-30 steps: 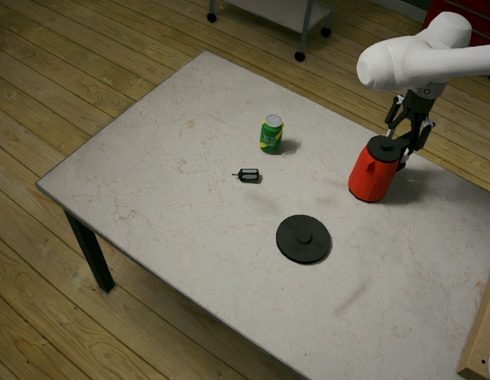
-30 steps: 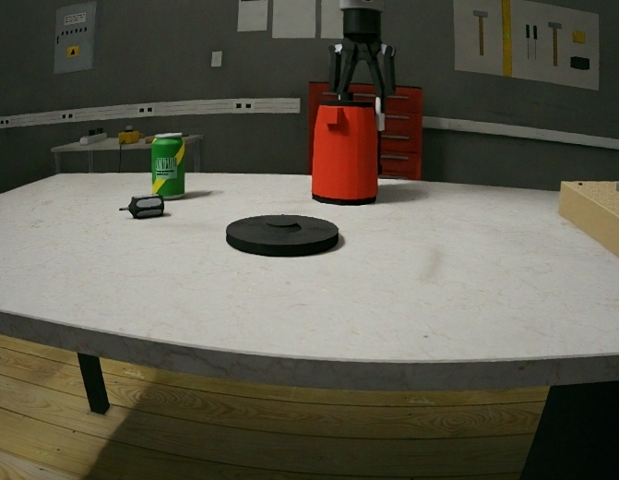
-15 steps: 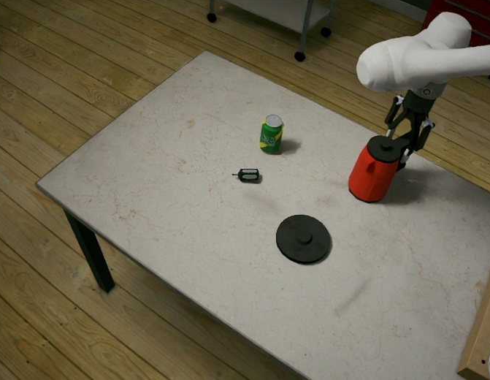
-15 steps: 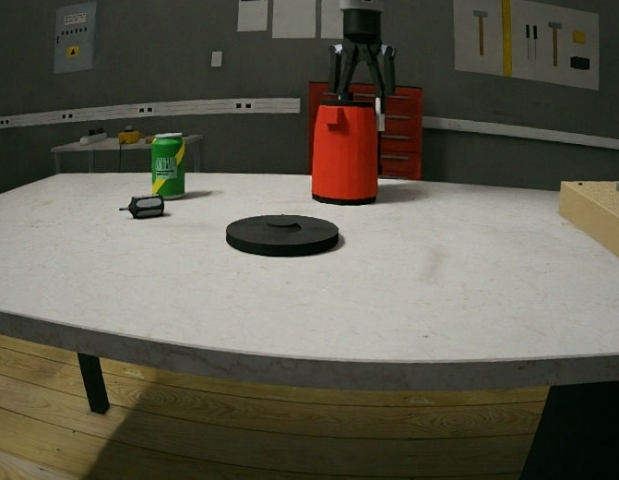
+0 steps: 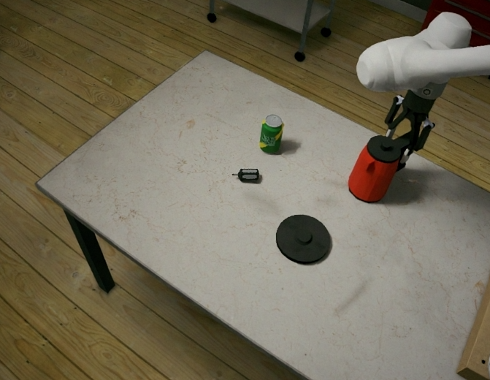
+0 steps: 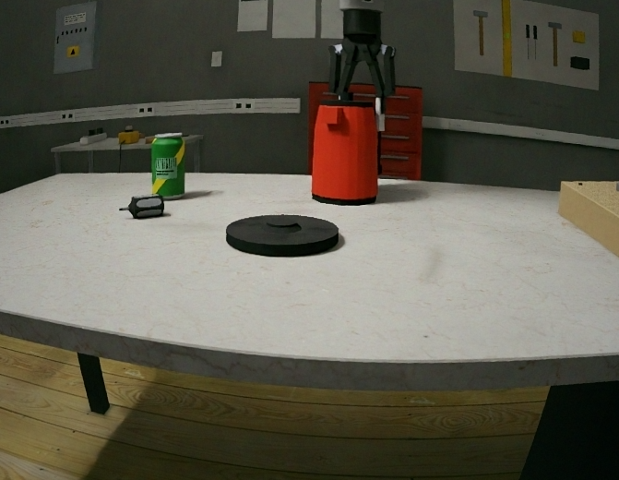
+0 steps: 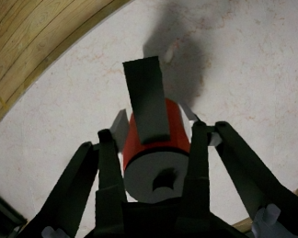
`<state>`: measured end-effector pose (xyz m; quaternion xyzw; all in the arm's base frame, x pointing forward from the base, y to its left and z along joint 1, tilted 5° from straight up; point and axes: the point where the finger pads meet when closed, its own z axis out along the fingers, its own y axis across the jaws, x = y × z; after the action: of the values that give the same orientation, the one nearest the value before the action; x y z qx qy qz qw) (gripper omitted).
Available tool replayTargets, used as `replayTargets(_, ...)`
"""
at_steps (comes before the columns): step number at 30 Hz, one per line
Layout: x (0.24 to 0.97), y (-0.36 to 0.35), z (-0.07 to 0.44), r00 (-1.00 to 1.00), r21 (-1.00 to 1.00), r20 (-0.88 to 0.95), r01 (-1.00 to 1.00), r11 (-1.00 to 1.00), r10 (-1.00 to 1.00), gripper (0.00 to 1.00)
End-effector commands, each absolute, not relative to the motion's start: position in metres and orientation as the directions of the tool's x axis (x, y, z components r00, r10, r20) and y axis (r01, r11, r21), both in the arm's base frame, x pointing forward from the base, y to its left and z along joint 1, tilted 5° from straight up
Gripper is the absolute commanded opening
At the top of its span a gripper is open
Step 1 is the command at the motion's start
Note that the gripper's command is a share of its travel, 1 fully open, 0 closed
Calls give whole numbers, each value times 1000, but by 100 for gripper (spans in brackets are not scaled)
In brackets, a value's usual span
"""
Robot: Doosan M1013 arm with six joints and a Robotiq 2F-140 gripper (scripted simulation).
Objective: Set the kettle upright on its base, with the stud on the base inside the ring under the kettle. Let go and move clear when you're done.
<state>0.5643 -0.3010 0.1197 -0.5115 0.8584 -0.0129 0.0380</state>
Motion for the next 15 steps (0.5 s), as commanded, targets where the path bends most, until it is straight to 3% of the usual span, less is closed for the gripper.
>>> replayTargets(1,565,-301,120,-474,-62,-52,-877,477,-879,52)
replayTargets(8,565,-301,120,-474,-62,-52,-877,477,-879,52)
replayTargets(9,565,-301,120,-474,-62,-52,-877,477,-879,10)
replayTargets(15,565,-301,120,-474,-62,-52,-877,477,-879,10)
